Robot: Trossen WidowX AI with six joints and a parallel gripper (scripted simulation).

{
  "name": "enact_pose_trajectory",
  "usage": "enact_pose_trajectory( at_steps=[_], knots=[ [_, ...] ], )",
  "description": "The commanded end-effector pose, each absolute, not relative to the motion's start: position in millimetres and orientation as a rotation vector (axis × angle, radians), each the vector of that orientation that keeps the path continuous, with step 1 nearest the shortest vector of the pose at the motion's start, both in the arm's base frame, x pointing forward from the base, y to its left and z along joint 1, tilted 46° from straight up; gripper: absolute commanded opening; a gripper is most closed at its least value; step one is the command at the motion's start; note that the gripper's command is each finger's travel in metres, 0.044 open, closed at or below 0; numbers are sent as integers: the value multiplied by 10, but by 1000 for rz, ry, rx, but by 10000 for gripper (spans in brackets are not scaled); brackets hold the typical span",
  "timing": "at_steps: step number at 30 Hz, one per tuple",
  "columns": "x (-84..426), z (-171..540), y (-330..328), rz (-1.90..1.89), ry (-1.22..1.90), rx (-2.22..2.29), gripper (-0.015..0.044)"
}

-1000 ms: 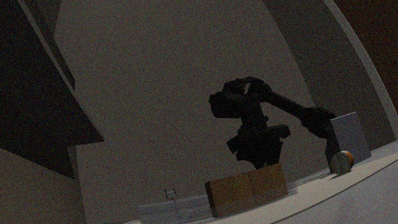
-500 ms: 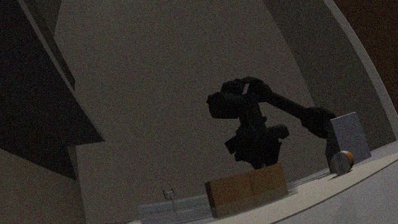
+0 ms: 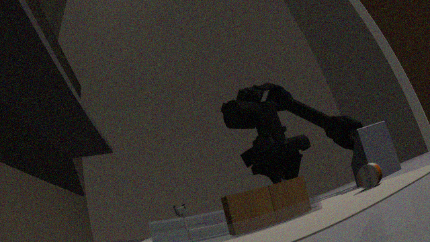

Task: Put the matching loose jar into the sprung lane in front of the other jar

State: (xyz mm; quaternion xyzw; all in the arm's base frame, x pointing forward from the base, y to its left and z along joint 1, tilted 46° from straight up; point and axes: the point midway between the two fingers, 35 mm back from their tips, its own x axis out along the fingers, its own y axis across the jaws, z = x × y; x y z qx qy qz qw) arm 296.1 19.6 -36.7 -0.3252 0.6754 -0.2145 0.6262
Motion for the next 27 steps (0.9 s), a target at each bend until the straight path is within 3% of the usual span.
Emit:
enact_pose_trajectory(
  at_steps=[1,27],
  knots=[
    [3036,-368,213,-492,1531,-746,0],
    [3126,-377,226,-492,1530,-746,0]
  ],
)
